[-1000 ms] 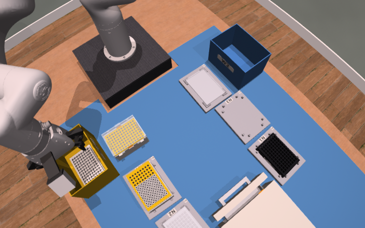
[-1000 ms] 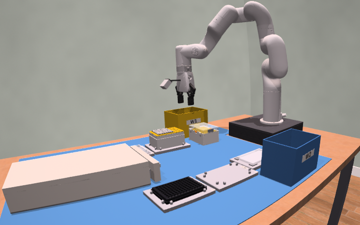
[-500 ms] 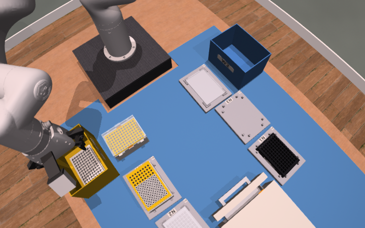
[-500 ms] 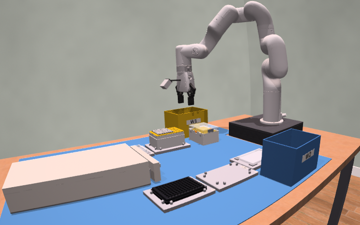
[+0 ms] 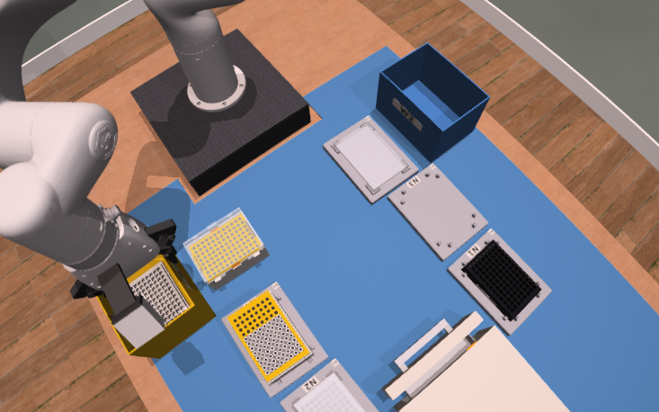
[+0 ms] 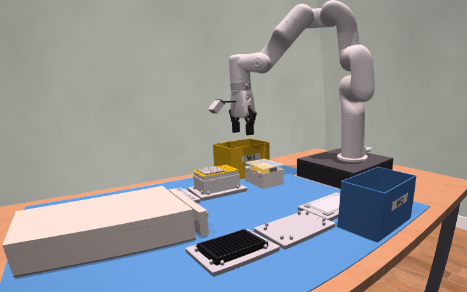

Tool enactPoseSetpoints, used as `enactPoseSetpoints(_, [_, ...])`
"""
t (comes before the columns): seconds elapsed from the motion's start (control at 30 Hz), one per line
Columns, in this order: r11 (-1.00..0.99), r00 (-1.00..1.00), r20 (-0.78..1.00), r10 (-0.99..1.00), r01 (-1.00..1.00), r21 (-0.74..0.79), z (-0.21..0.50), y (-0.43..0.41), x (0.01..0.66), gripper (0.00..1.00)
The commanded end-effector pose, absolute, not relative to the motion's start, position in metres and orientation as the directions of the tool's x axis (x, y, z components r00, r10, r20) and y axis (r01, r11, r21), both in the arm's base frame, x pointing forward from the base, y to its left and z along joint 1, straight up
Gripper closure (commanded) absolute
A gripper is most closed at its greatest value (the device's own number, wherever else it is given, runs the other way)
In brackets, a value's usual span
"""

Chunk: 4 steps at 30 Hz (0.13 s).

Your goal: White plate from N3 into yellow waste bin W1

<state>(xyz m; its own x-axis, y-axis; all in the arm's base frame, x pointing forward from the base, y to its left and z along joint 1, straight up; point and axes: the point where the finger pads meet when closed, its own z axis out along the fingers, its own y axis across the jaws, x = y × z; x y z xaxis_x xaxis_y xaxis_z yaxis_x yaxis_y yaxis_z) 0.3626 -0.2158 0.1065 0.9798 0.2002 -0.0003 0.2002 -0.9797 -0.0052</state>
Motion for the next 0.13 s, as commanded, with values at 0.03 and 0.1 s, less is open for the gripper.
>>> enactPoseSetpoints(0.03, [-0.98, 0.98, 0.003, 0.199, 0.199, -0.002, 0.1081, -0.2161, 0.3638, 0.0])
enactPoseSetpoints(0.1, [-0.98, 0.98, 0.003, 0.199, 0.199, -0.002, 0.1081, -0.2161, 0.3638, 0.0])
